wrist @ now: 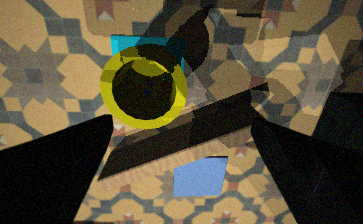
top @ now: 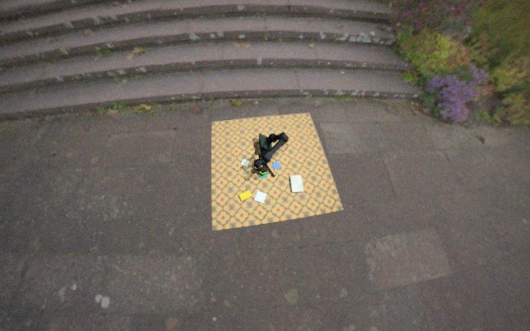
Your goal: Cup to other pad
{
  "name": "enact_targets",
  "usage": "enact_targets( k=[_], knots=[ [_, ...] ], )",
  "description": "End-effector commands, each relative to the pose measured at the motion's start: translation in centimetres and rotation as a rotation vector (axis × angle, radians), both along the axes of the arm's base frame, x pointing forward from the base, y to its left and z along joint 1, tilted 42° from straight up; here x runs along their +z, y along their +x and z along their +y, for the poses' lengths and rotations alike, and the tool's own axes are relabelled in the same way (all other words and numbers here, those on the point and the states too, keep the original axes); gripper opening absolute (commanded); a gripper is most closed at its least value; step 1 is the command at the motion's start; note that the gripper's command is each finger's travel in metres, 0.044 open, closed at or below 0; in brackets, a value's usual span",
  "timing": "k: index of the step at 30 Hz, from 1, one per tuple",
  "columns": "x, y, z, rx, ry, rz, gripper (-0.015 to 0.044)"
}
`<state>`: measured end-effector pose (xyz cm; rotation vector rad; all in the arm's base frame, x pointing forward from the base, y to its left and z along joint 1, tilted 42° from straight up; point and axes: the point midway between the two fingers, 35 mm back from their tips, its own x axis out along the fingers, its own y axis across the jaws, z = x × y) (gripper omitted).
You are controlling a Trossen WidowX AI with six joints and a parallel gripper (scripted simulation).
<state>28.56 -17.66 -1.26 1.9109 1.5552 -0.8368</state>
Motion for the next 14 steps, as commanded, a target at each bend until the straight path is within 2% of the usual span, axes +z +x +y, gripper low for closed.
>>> enact_targets(
  k=[1,7,14],
  knots=[
    [1.4,-0.2,-1.3,0.001,-0.012,-0.006,0.0440],
    [2.9,-0.6,-2.4,0.002,-0.015,-0.007,0.0440],
    [2.6,-0.5,-2.1,-0.003,-0.008,-0.005,0.0440]
  ],
)
